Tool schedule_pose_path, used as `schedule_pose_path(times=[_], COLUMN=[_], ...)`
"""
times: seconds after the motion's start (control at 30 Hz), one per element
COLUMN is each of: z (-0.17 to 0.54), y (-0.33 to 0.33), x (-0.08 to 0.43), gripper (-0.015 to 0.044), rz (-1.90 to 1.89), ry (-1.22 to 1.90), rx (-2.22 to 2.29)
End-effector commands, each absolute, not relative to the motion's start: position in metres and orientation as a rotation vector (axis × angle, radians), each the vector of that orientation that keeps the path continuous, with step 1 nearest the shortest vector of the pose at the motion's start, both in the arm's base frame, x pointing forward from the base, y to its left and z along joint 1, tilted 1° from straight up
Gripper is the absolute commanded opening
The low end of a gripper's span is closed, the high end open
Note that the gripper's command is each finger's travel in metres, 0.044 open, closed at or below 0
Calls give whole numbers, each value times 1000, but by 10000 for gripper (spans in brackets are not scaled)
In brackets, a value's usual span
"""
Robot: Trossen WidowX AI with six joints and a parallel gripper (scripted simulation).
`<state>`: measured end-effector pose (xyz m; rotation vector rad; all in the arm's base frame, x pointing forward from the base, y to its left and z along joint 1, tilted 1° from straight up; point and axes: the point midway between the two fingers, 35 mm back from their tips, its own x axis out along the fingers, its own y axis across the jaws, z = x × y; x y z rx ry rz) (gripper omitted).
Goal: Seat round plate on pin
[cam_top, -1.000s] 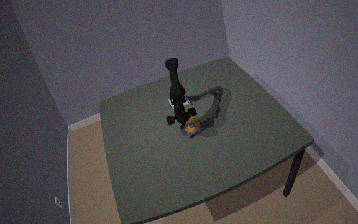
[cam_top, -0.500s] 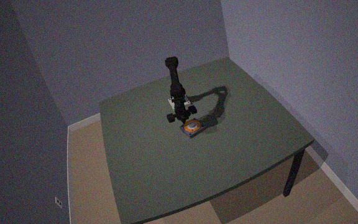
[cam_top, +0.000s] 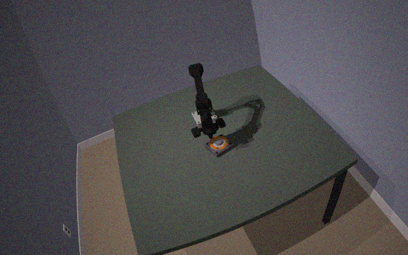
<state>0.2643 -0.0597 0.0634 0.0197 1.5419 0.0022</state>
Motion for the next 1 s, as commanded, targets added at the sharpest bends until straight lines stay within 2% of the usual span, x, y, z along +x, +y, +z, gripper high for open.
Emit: schedule_pose_path(times=[0.0, 0.47, 0.97], z=[63, 107, 98], y=[-56, -56, -56], x=[262, 258, 259], gripper=[0, 0, 0], rz=[1, 1, 2], ry=[1543, 1543, 1544], rx=[21, 21, 20])
